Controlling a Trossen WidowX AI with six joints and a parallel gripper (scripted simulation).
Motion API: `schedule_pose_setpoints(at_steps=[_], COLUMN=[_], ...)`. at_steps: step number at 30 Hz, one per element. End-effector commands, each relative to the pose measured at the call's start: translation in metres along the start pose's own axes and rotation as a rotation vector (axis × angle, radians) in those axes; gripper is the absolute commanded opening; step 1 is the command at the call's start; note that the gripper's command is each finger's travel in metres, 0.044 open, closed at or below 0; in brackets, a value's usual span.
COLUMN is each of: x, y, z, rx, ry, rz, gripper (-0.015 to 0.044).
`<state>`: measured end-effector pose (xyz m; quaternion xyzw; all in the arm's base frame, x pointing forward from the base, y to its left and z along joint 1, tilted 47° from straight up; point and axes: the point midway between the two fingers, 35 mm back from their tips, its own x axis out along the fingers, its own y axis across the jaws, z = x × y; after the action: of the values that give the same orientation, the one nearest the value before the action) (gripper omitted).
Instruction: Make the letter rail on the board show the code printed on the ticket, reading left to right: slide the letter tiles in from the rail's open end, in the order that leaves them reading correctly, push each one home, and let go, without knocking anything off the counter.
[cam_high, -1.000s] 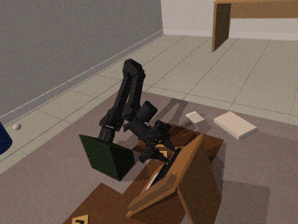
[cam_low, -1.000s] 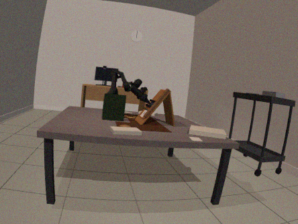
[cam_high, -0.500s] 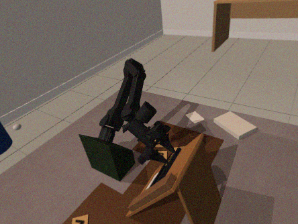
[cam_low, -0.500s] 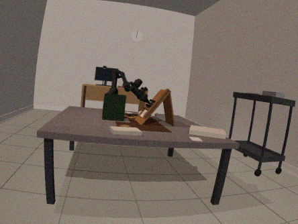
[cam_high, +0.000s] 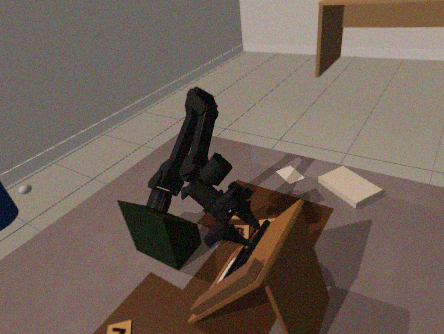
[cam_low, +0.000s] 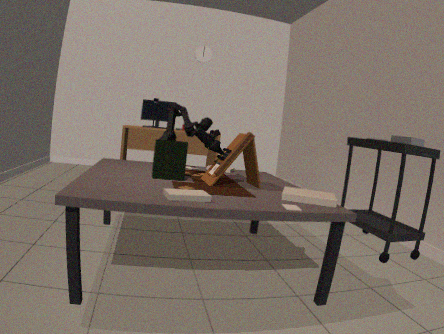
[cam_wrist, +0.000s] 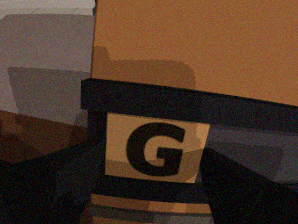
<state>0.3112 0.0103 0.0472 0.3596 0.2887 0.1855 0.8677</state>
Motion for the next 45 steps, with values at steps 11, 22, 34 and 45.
schedule_pose_setpoints(at_steps=[11,22,34,45], x=[0.000,0.000,0.000,0.000], y=[-0.006,-0.011,-0.016,-0.021], z=[0.001,0.001,0.001,0.001], rx=[-0.006,-0.006,-0.007,-0.007], ry=[-0.001,-0.001,-0.001,-0.001], rz=[0.003,0.003,0.003,0.003], gripper=[0.0000,0.0000,0.0000,0.0000])
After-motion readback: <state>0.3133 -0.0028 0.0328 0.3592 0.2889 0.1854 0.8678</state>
